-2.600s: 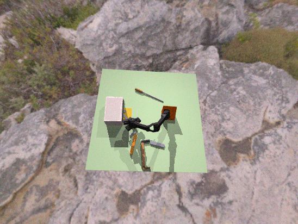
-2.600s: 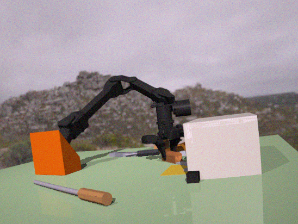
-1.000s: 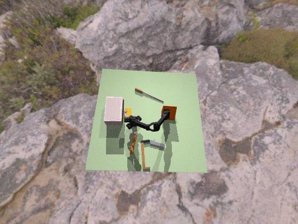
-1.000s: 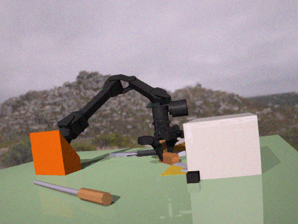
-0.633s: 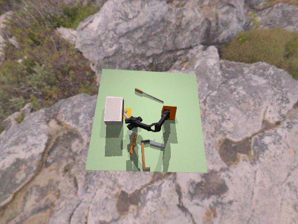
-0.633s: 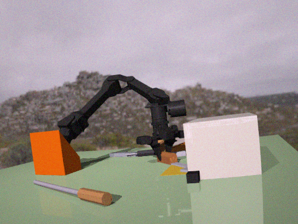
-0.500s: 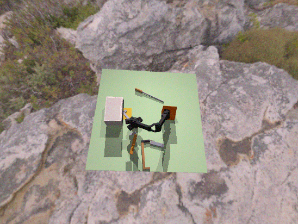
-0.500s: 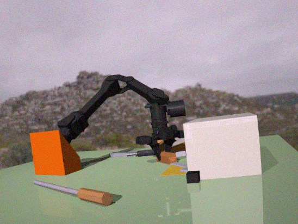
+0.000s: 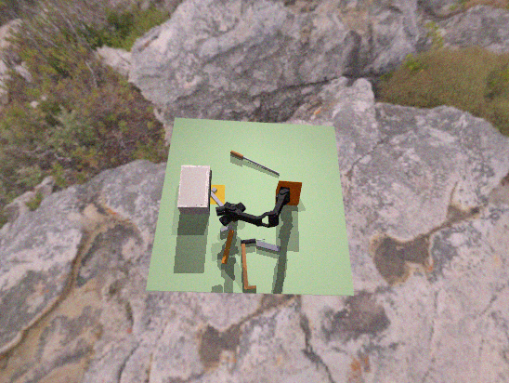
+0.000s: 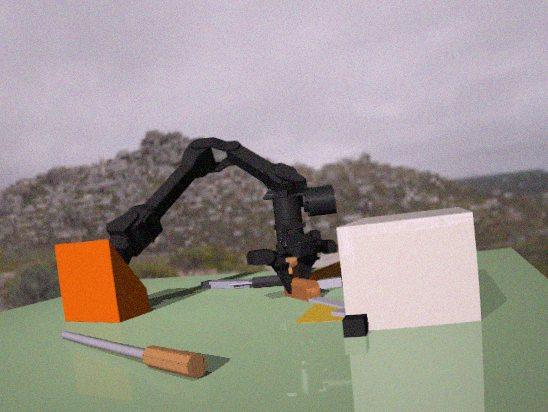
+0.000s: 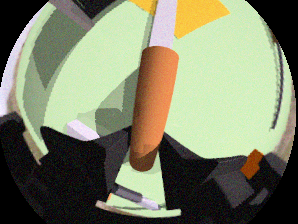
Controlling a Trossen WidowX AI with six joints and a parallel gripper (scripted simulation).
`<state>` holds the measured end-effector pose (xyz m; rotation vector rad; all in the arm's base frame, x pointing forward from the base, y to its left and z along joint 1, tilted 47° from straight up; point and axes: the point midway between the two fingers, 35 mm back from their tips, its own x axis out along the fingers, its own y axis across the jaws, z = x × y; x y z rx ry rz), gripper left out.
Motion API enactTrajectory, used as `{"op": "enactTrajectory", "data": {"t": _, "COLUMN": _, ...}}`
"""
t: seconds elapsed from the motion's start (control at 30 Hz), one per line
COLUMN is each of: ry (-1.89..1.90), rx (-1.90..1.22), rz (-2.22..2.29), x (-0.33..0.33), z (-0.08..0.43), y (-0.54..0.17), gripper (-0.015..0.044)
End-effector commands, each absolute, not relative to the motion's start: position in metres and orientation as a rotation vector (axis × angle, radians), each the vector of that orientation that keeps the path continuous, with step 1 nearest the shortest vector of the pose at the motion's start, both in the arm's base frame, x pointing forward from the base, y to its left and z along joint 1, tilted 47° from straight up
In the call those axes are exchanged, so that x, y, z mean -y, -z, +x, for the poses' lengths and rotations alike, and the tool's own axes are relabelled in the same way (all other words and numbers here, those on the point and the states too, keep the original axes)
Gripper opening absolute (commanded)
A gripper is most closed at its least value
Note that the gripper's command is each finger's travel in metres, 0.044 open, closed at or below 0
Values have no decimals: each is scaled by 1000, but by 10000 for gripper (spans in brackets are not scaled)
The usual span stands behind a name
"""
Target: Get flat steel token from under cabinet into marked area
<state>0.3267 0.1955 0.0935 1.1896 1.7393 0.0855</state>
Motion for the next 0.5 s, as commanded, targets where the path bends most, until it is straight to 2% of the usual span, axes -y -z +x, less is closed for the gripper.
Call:
{"op": "enactTrajectory", "data": {"t": 0.0, "ry": -79, "rx": -1740, "rz": 1186, "x": -200, "z": 320, "y": -97, "gripper": 0}}
{"op": "enactTrajectory", "data": {"t": 0.47, "ry": -80, "rx": -1741, "rz": 1187, "x": -210, "z": 305, "y": -109, "gripper": 0}}
